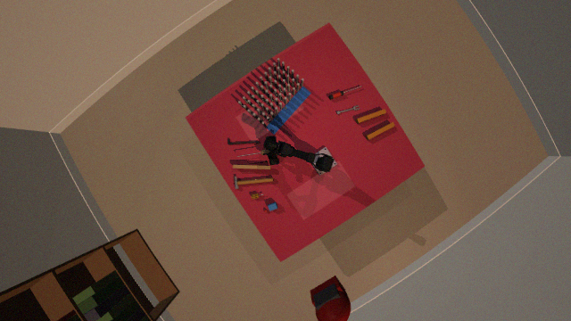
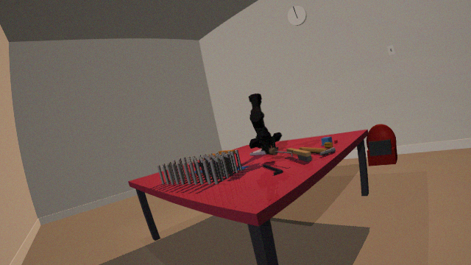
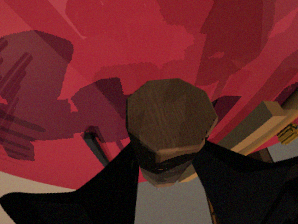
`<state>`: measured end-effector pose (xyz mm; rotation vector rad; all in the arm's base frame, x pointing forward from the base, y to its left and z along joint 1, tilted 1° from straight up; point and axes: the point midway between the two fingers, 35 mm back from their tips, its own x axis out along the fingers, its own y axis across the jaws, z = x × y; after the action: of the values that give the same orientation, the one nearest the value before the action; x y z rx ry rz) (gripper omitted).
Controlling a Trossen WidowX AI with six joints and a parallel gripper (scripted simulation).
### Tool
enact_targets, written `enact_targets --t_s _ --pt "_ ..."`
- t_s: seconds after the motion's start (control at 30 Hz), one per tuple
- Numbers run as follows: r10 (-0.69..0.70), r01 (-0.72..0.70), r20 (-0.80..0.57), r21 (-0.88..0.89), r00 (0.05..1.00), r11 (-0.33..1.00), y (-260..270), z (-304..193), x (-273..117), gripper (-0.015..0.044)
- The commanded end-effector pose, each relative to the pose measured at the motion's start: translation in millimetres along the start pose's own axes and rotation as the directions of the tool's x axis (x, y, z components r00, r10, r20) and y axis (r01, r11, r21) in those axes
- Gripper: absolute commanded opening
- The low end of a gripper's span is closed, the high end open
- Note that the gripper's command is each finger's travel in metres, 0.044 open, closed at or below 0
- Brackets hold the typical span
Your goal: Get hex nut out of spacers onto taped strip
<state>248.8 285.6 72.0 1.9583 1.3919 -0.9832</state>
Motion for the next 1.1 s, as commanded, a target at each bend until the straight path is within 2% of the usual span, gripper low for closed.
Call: enact_targets --t_s 0.0,1.07 --pt "0.003 -0.003 0.0 0.003 1.0 1.0 0 3 3 0.0" --pt "0.003 -0.003 0.001 0.003 1.0 1.0 -4 23 20 0.0"
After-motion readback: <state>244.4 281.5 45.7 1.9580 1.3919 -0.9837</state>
